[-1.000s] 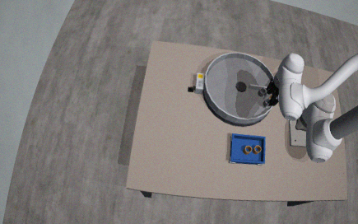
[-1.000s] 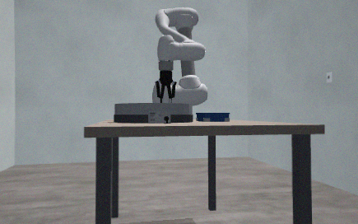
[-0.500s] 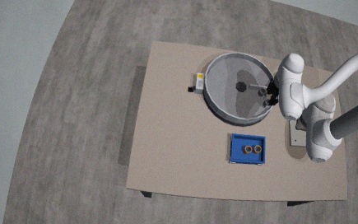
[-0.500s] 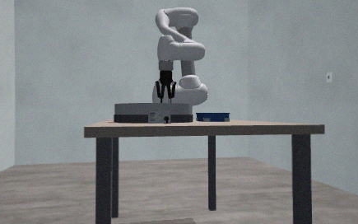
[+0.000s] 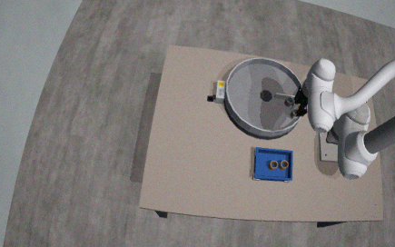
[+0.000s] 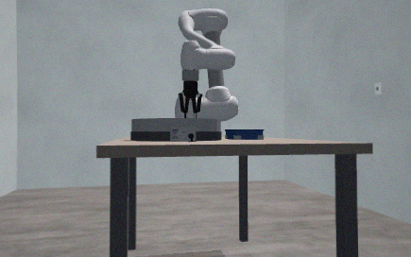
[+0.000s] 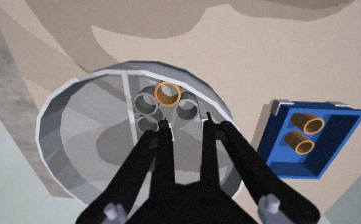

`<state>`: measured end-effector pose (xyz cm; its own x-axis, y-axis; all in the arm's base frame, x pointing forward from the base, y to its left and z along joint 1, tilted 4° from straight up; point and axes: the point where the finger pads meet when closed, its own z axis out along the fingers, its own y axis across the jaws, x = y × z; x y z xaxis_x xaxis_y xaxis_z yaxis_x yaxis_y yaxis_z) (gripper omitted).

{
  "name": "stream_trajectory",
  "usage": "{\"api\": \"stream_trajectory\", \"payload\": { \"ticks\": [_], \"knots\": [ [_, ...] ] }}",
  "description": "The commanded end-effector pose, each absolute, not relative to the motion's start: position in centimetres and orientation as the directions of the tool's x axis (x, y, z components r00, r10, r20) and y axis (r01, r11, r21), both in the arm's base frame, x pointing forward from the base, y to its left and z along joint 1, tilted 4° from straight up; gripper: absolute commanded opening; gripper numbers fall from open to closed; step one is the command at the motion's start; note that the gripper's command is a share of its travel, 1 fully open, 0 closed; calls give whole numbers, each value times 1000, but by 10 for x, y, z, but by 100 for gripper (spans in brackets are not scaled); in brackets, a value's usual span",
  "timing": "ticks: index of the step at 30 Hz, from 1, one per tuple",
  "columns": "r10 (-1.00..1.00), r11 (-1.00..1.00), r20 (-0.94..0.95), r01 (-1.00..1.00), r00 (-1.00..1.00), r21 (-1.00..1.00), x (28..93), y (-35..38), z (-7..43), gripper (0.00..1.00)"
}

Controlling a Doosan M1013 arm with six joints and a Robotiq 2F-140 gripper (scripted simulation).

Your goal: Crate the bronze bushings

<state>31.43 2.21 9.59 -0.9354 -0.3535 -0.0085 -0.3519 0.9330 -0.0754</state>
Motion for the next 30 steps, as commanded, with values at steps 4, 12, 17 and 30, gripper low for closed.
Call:
{"api": "stream_trajectory", "payload": {
  "ticks": [4, 12, 17, 30],
  "knots": [
    [-358, 931, -1, -357, -934, -71, 310, 22, 91, 0],
    [-358, 931, -1, -357, -934, -71, 310, 22, 91, 0],
    [-358, 931, -1, -357, -934, -71, 310, 22, 91, 0],
    [-358, 931, -1, -357, -934, -71, 309, 24, 126, 0]
  ]
}}
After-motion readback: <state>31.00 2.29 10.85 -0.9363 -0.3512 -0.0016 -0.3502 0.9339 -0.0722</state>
